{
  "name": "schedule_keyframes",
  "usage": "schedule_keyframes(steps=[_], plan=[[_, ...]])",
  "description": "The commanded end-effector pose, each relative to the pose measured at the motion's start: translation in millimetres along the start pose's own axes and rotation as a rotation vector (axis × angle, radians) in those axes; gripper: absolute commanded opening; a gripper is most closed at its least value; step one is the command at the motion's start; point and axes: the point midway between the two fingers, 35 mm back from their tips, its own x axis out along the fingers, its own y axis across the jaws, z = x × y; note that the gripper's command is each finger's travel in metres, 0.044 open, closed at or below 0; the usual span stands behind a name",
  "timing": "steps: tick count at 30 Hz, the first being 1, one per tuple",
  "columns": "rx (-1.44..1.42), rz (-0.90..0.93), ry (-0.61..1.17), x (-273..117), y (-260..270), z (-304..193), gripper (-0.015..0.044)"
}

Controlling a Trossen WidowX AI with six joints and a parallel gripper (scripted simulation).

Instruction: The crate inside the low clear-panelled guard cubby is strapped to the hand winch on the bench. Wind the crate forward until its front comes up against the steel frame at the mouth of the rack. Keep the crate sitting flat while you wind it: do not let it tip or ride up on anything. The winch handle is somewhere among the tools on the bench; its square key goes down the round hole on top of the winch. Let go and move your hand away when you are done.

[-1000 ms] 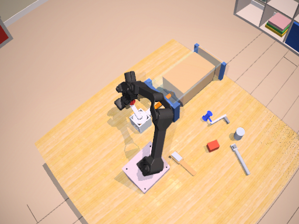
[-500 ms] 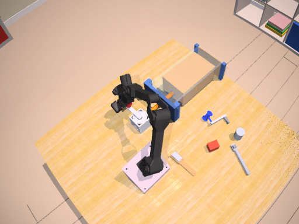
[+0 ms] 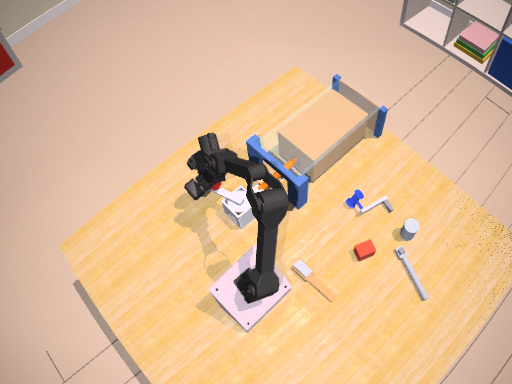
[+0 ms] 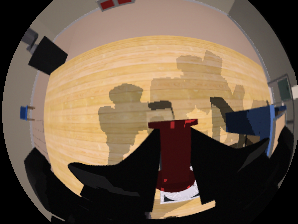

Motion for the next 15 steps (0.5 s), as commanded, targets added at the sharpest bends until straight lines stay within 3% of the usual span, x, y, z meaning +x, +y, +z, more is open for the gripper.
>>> schedule_keyframes(steps=[1,15], plan=[[-0.013,0.033,0.023,-1,17,-11,0.0],[-0.013,0.035,0.023,-7,35,-22,0.0]])
